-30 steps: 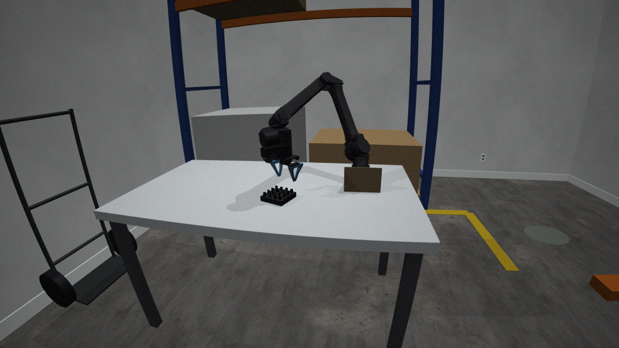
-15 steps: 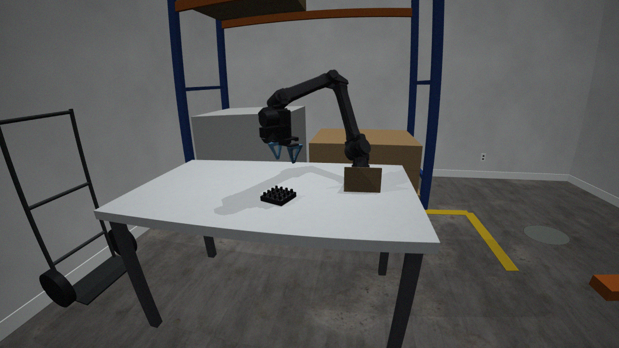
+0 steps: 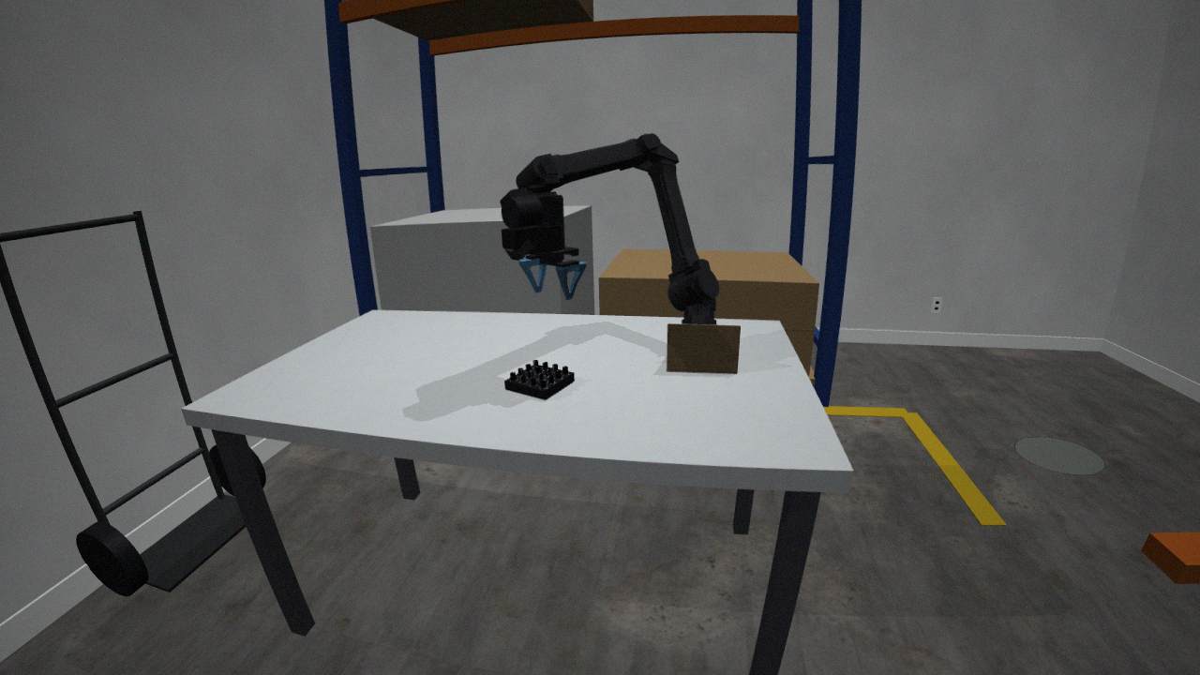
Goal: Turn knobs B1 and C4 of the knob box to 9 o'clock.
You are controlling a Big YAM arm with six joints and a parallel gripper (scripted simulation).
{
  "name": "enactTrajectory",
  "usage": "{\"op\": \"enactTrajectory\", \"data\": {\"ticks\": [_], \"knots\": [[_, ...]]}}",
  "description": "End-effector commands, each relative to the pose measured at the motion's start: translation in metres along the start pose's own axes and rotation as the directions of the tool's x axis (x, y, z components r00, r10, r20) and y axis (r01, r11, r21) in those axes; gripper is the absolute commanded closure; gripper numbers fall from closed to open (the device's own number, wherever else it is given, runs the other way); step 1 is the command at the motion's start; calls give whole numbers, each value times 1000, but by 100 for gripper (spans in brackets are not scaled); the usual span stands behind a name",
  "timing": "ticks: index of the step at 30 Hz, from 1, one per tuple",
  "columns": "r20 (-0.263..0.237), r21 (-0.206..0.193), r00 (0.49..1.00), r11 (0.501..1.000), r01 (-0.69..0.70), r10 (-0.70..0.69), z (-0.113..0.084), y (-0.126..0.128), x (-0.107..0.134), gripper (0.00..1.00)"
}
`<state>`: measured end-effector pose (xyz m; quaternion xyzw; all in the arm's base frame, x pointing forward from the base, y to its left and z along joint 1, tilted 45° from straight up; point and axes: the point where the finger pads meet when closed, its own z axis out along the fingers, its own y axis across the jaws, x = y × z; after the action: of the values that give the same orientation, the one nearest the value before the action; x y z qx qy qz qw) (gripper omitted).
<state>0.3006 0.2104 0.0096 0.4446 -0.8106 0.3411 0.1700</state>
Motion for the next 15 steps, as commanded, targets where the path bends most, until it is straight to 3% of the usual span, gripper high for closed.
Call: {"op": "enactTrajectory", "data": {"ticks": [1, 15], "knots": [[36, -9, 998, 999, -44, 44, -11, -10, -11, 0], [36, -9, 999, 999, -40, 41, -11, -10, -11, 0]]}}
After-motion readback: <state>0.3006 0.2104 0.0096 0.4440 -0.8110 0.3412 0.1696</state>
